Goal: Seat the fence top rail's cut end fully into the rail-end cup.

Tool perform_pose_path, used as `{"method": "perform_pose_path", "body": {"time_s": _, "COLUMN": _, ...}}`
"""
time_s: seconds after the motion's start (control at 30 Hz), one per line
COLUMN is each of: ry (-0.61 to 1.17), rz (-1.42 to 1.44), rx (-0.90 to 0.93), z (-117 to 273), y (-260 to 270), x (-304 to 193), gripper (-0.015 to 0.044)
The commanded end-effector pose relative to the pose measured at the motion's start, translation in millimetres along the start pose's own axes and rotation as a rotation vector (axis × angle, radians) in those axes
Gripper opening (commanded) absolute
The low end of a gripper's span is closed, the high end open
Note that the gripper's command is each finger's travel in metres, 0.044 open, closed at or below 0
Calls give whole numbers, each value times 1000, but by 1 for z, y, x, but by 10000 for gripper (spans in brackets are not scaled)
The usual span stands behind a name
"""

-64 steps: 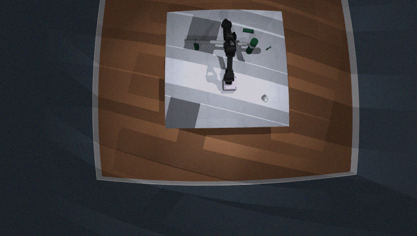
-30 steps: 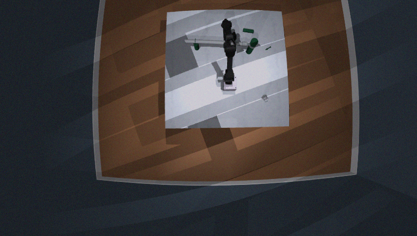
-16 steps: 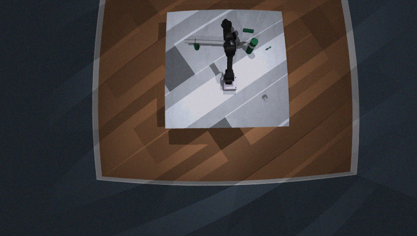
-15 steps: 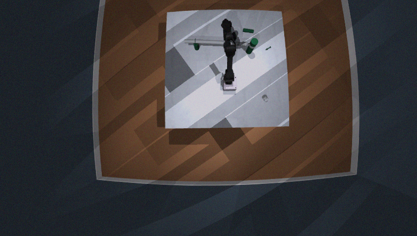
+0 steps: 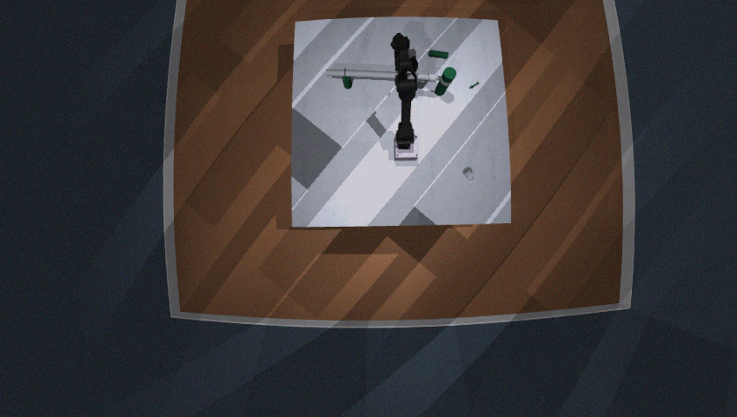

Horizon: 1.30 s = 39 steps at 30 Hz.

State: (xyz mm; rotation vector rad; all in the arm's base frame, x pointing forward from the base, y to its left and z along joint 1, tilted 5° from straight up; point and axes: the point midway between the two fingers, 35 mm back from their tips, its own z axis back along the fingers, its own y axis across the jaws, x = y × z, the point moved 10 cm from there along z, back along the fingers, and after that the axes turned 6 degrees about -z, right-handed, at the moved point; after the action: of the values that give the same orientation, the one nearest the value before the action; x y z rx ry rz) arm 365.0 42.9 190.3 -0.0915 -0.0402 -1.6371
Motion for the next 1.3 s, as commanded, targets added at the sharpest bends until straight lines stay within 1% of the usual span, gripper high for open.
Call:
{"method": "perform_pose_path", "body": {"time_s": 0.0, "ry": -11, "rz": 2, "rx": 8, "z": 4, "y": 0, "x": 5, "gripper": 0}}
{"method": "perform_pose_path", "body": {"time_s": 0.43, "ry": -11, "rz": 2, "rx": 8, "z": 5, "y": 1, "x": 8, "gripper": 0}}
{"method": "perform_pose_path", "body": {"time_s": 0.77, "ry": 2, "rz": 0, "rx": -2, "z": 0, "y": 0, "x": 0, "gripper": 0}}
{"method": "perform_pose_path", "body": {"time_s": 1.27, "ry": 1, "rz": 0, "rx": -2, "z": 1, "y": 2, "x": 12, "gripper": 0}}
